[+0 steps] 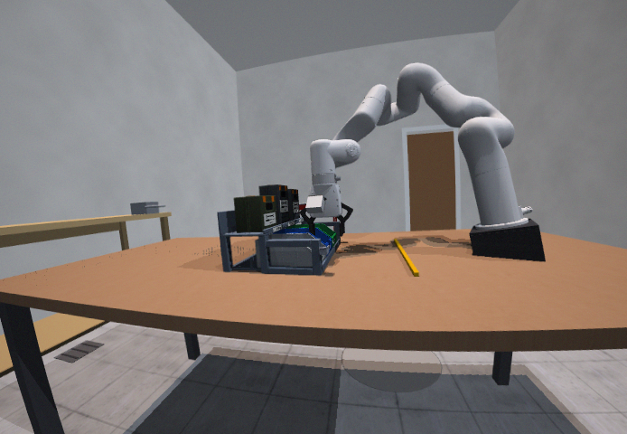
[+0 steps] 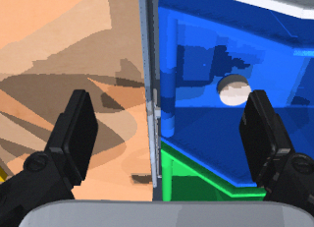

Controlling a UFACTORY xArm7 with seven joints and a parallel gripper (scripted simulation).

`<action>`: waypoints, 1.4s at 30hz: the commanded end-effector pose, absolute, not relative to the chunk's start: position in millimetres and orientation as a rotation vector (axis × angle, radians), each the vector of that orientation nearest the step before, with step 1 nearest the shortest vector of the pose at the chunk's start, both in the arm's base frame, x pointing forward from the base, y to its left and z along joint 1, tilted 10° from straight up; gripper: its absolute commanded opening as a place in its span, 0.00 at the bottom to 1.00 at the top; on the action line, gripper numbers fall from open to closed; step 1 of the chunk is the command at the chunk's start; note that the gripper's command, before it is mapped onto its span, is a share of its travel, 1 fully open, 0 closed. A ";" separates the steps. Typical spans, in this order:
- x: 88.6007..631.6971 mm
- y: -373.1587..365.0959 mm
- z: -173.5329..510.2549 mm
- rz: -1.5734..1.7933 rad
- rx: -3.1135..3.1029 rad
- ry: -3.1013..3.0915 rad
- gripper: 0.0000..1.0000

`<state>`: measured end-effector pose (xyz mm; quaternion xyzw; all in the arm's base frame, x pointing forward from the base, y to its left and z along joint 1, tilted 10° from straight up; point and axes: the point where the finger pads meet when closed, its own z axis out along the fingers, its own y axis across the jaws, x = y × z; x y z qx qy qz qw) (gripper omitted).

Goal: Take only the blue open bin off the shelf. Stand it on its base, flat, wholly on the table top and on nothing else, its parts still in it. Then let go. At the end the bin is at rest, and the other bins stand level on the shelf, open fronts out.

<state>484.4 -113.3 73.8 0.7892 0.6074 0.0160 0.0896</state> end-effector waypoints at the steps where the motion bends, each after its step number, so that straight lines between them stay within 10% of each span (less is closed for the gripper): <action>1: 486.4 -114.1 67.9 0.050 2.345 1.806 1.00; 42: 488.7 -116.3 50.6 0.050 2.345 1.806 1.00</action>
